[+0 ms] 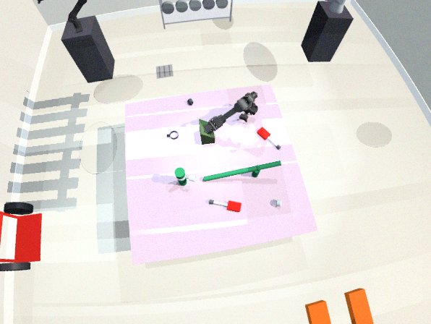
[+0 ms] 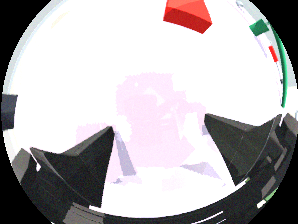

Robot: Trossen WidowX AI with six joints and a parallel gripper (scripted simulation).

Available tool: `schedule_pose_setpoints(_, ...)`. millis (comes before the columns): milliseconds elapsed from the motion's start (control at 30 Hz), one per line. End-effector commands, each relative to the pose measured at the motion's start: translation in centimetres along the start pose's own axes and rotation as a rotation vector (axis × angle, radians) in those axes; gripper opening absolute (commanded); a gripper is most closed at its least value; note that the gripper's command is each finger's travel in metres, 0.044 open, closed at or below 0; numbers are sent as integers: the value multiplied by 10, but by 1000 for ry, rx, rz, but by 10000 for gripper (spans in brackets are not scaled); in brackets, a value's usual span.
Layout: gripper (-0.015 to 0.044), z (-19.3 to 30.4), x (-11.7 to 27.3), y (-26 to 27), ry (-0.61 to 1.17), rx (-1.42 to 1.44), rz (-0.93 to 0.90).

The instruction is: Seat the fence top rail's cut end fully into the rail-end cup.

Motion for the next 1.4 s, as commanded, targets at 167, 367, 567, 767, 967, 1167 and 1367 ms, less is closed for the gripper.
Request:
schedule_pose_setpoints(167,440,-69,-3,8,-11,145,-74)
schedule_pose_setpoints(367,440,-117,-6,3,-68,188,-97)
schedule_pose_setpoints(567,440,-179,-22,-26,-179,-31,-25)
schedule_pose_setpoints(767,440,-246,-23,-72,-333,-271,44)
schedule_pose_setpoints(967,440,-296,-12,-121,-474,-445,105)
schedule_pose_setpoints(1167,440,-336,8,-184,-590,-570,205)
schedule_pose_setpoints(1367,440,-366,40,-226,-696,-712,269)
Point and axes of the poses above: the point midway between the two fingers, 35 mm back from their tips, its own x axis back along the fingers, its own y axis across the jaws, z = x × y, the point moved 8 cm from there along x, back along the fingers, and after that the axes turned 15 degrees about -x, right-handed, at the moved point
